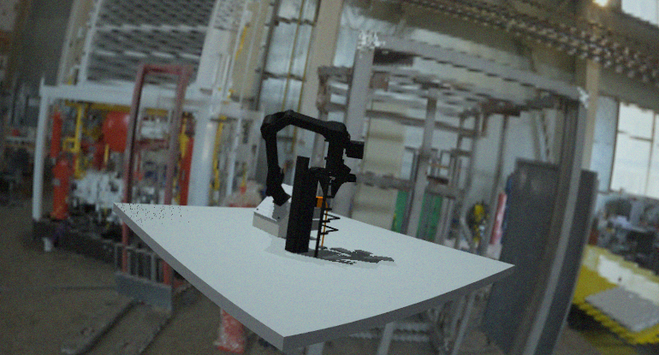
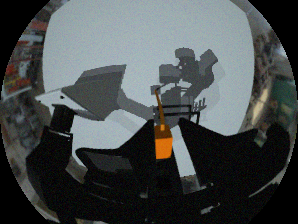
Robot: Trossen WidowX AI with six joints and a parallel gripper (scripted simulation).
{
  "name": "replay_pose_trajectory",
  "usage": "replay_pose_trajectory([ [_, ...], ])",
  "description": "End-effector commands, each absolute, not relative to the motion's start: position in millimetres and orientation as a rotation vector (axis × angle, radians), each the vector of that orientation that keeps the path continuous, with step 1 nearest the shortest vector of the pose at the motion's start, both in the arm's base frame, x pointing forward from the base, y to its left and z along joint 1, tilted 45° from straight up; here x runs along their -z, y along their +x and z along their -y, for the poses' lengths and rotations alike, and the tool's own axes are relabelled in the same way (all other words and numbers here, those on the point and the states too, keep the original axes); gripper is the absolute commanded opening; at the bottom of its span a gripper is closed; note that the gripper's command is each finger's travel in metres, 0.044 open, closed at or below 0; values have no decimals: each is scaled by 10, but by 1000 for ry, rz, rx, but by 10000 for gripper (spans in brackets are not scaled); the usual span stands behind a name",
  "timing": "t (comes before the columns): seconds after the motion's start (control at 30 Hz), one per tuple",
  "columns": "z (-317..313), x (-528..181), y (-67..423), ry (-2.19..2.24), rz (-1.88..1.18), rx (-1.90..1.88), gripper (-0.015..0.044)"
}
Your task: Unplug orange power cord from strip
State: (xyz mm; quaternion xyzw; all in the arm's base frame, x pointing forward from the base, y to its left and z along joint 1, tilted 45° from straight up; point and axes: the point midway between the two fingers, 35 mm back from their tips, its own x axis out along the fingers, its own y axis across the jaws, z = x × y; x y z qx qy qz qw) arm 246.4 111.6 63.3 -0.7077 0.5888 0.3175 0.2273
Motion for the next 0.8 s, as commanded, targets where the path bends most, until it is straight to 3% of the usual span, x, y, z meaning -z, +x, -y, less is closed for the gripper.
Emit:
replay_pose_trajectory([
  [0.0, -1083, -659, 2474, -1956, -1629, -873, 160],
  [0.77, -839, -901, 2522, -1957, -1630, -872, 160],
])
